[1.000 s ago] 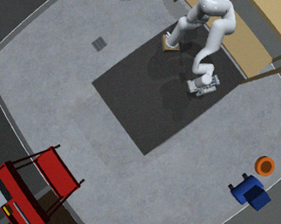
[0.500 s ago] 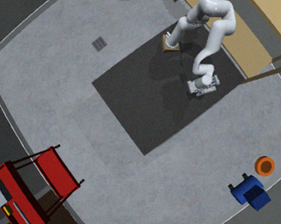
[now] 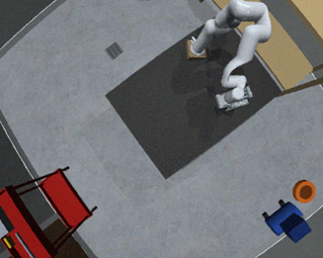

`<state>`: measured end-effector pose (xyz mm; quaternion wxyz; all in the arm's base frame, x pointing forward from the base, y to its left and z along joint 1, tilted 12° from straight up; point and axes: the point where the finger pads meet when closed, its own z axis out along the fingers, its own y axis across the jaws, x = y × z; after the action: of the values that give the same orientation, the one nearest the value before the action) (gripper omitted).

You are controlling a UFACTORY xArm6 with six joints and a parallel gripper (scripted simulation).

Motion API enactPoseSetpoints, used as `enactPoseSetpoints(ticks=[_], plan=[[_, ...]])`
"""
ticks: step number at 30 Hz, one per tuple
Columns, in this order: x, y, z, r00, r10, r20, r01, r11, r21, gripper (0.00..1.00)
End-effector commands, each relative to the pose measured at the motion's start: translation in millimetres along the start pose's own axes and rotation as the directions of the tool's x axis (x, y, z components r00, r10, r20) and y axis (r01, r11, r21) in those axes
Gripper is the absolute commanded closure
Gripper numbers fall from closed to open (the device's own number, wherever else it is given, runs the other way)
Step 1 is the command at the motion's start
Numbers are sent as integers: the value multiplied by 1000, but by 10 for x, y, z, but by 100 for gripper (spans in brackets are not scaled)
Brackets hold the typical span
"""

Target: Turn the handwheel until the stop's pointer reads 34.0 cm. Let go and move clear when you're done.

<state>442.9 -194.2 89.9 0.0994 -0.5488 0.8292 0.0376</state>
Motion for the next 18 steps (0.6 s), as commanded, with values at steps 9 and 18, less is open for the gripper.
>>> enactPoseSetpoints(ticks=[9, 18], plan=[[-1, -87, 56, 1000, 0, 0, 0, 1000, 2, 94], [-1, -129, 124, 1000, 0, 0, 0, 1000, 2, 94]])
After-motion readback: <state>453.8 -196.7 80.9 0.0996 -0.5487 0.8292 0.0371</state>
